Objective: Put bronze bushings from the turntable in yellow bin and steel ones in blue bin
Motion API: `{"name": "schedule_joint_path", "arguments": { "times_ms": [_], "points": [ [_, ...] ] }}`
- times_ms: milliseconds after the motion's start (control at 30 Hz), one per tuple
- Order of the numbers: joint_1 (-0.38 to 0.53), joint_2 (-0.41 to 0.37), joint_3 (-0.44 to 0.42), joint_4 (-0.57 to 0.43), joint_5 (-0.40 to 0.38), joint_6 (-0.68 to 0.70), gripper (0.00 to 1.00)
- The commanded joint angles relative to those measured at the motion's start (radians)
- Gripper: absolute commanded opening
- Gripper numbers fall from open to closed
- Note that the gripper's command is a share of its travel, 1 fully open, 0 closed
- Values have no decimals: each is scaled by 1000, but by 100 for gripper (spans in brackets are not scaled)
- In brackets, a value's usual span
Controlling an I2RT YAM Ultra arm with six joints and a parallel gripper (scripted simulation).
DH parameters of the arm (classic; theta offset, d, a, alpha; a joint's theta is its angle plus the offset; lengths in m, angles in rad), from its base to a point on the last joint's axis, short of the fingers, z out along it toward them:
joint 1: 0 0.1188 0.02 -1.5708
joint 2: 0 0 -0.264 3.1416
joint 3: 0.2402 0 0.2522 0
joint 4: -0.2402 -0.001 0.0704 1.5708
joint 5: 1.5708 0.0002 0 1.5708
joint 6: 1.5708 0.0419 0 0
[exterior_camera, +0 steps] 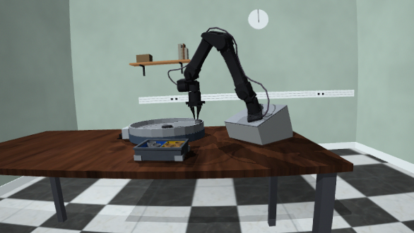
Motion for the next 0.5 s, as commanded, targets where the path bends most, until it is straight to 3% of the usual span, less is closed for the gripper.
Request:
{"name": "schedule_joint_path", "arguments": {
  "times_ms": [0, 333, 467],
  "points": [
    [-4, -29, 29, 14, 10, 5, 14],
    [-3, -29, 29, 16, 10, 6, 14],
    [9, 16, 10, 28, 11, 12, 14]
  ]
}}
